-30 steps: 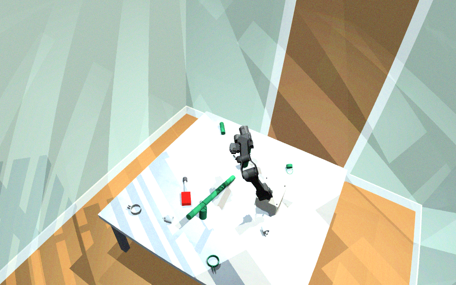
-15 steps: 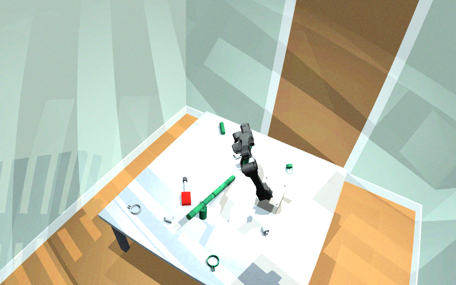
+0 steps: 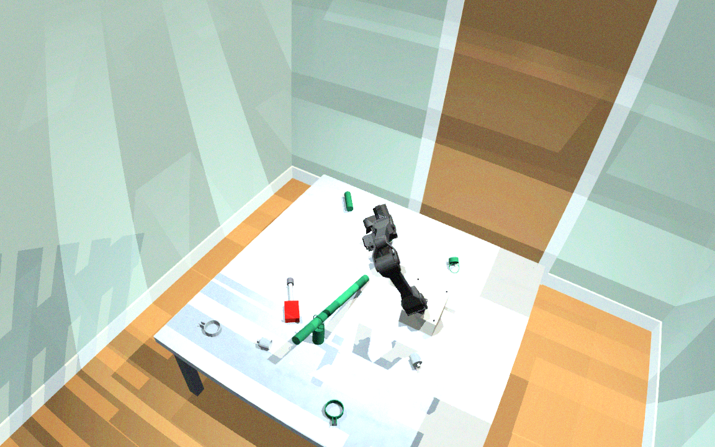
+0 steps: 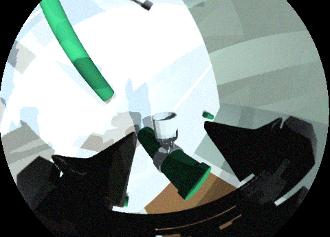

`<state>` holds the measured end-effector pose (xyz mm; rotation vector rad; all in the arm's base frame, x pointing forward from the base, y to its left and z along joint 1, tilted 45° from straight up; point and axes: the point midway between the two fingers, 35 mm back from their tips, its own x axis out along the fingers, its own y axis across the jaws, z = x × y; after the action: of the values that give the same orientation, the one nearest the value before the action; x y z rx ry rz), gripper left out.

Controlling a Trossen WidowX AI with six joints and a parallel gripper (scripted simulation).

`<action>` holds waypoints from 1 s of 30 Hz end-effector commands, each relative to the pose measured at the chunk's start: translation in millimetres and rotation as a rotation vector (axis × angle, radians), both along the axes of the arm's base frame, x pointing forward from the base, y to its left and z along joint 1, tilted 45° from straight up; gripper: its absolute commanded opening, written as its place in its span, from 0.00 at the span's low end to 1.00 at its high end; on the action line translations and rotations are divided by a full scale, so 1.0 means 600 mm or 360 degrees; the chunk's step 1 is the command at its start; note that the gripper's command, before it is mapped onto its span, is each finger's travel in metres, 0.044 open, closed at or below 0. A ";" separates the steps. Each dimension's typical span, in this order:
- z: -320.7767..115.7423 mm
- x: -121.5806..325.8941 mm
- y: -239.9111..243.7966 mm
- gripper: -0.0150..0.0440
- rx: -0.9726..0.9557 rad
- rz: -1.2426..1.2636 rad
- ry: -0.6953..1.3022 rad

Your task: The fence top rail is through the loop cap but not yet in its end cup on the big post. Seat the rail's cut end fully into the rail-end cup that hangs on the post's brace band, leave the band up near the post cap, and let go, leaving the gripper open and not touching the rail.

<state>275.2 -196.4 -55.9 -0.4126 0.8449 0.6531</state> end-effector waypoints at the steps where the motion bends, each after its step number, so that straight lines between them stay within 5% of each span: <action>1: -0.012 0.002 0.008 1.00 0.0008 -0.0002 0.0016; 30: -0.074 0.041 0.037 1.00 0.0009 -0.0002 0.0013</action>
<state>298.3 -177.3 -94.3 -0.4088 0.8432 0.6561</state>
